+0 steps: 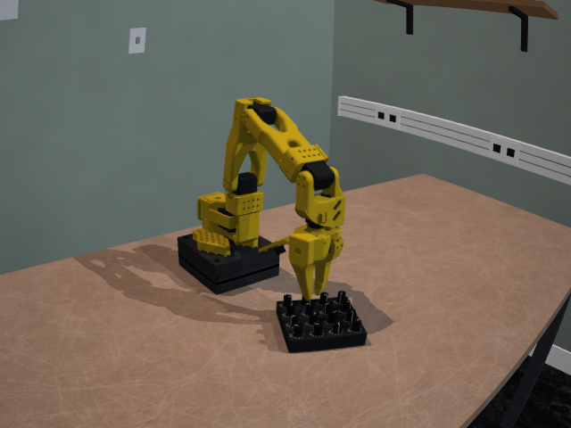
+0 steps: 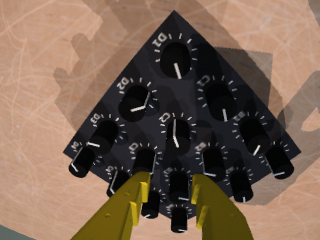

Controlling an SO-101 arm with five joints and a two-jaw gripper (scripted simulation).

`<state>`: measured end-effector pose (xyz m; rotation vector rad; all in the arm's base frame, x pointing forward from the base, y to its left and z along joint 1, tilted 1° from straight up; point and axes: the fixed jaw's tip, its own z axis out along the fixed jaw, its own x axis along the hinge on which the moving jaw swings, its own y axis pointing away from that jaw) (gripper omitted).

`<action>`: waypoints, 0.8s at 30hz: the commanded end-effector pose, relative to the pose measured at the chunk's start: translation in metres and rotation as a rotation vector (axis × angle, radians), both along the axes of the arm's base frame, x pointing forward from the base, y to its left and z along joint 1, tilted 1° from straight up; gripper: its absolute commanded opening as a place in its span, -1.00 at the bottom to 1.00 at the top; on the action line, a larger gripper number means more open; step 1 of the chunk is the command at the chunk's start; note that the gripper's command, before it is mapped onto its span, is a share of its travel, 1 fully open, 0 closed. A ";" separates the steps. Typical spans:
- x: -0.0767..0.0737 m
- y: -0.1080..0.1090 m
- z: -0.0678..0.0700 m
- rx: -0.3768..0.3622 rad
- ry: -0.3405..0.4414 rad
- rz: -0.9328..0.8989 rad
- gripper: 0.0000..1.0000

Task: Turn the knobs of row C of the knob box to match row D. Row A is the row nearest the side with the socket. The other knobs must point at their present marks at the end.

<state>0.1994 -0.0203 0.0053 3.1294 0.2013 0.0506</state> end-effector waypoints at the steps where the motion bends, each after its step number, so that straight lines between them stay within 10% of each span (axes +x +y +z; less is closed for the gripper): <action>1: -0.005 0.002 -0.004 0.003 0.025 0.015 -0.81; 24: -0.009 0.003 -0.008 0.003 0.025 0.015 -0.81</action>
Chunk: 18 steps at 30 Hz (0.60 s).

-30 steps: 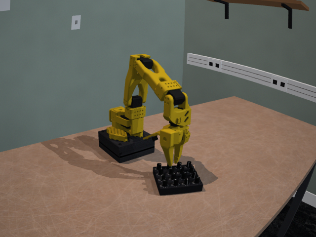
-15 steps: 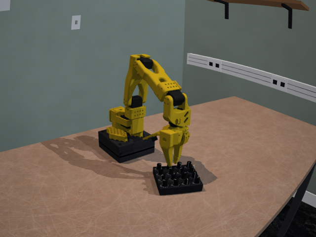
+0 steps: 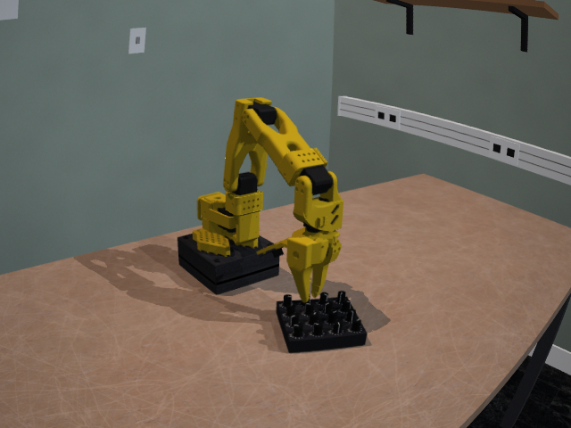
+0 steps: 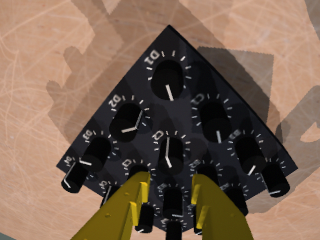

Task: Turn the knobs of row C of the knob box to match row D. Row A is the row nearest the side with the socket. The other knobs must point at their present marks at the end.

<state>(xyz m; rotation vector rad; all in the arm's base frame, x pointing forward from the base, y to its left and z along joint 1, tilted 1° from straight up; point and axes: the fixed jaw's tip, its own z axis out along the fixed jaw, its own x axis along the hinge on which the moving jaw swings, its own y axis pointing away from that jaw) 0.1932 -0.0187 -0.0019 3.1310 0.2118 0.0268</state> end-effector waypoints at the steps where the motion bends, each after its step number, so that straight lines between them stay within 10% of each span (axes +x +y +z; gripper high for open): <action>1: -0.002 0.002 -0.001 0.002 0.010 0.008 -0.81; 18: 0.000 0.002 0.002 0.002 0.010 0.008 -0.81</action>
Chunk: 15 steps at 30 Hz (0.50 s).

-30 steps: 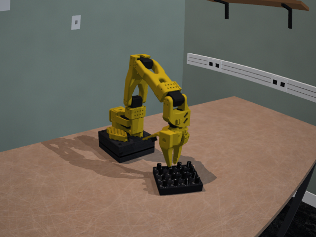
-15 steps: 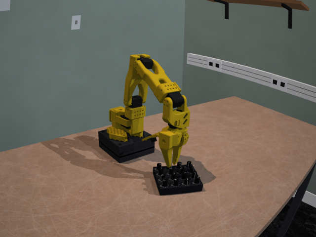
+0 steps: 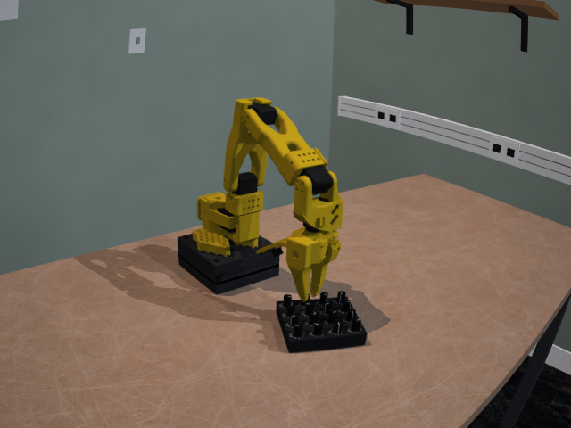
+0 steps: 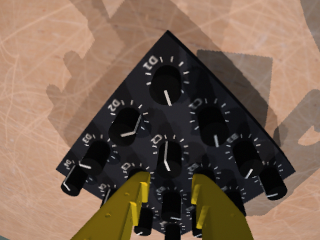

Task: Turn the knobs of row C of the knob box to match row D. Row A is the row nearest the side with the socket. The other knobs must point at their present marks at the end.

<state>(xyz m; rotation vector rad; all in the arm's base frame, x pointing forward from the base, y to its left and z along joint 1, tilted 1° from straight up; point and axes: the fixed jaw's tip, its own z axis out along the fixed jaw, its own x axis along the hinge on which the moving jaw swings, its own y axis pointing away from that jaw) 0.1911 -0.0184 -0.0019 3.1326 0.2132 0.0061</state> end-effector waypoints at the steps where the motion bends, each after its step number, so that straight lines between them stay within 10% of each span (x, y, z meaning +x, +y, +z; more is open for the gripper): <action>1: 0.002 0.001 0.002 0.001 -0.003 0.007 -0.81; 15: 0.004 0.001 0.003 0.001 -0.003 0.007 -0.81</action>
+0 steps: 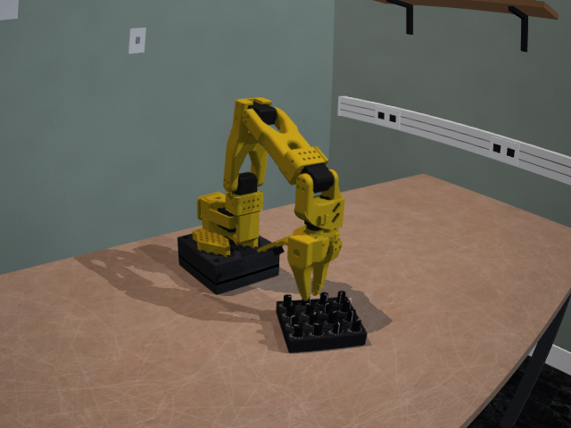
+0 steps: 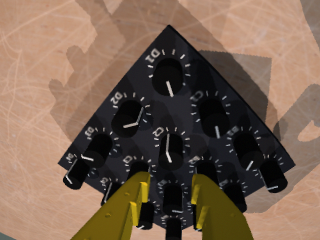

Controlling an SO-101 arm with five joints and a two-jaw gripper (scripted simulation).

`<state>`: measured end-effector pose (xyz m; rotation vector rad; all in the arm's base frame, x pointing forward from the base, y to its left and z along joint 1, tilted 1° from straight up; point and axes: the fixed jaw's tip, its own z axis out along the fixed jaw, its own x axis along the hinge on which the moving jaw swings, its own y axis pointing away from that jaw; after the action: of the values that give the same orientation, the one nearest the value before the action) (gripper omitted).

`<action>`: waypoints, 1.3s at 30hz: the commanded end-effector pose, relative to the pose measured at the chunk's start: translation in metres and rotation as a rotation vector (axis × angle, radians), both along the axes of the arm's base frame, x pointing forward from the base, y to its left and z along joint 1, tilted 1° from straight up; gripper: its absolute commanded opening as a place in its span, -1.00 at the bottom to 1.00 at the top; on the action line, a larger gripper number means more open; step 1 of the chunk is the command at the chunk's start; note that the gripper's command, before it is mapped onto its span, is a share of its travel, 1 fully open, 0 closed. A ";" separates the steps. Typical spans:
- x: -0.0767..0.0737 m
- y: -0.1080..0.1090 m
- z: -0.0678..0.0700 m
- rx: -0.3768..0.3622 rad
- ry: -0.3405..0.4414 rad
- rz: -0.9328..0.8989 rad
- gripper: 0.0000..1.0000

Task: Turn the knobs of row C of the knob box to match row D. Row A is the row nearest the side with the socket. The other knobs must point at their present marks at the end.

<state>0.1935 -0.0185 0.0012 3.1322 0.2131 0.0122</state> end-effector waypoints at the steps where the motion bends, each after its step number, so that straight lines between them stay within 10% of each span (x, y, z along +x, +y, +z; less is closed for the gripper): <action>1: 0.002 0.001 0.000 0.001 0.000 0.007 -0.81; 39: -0.002 0.001 -0.026 0.001 0.000 0.007 -0.81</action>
<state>0.1973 -0.0187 -0.0201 3.1297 0.2130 0.0407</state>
